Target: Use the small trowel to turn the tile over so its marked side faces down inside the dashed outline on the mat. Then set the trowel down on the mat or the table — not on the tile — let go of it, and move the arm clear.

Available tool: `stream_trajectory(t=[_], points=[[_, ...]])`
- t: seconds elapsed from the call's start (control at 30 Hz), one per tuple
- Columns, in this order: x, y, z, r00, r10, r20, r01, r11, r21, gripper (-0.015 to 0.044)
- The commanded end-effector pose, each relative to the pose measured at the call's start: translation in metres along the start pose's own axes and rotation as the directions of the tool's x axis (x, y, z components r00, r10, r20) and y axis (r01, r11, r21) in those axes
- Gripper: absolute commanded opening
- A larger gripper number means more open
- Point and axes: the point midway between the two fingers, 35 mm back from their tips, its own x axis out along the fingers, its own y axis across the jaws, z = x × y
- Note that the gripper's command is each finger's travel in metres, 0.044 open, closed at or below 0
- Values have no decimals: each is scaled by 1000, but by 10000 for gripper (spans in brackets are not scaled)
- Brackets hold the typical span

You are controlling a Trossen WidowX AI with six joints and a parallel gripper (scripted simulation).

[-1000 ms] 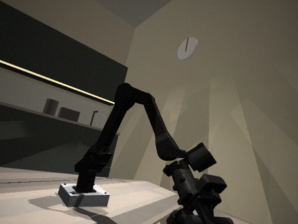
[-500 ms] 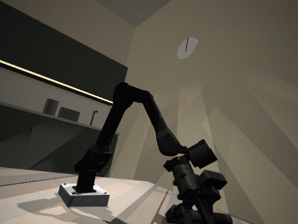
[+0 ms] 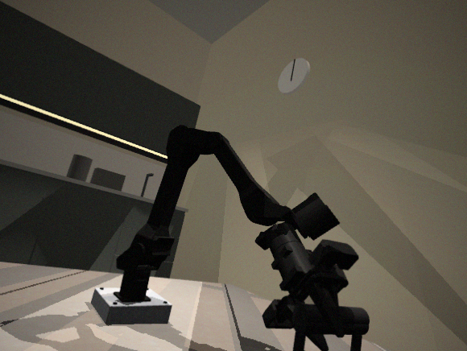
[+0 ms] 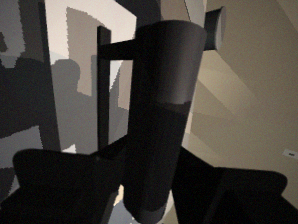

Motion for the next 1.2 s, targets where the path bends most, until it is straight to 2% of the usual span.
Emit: stream_trajectory(t=[0.0, 1.17], points=[[7, -8, -10, 999, -15, 43, 14, 1000, 17, 0], [38, 20, -19, 997, -20, 73, 19, 1000, 22, 0]])
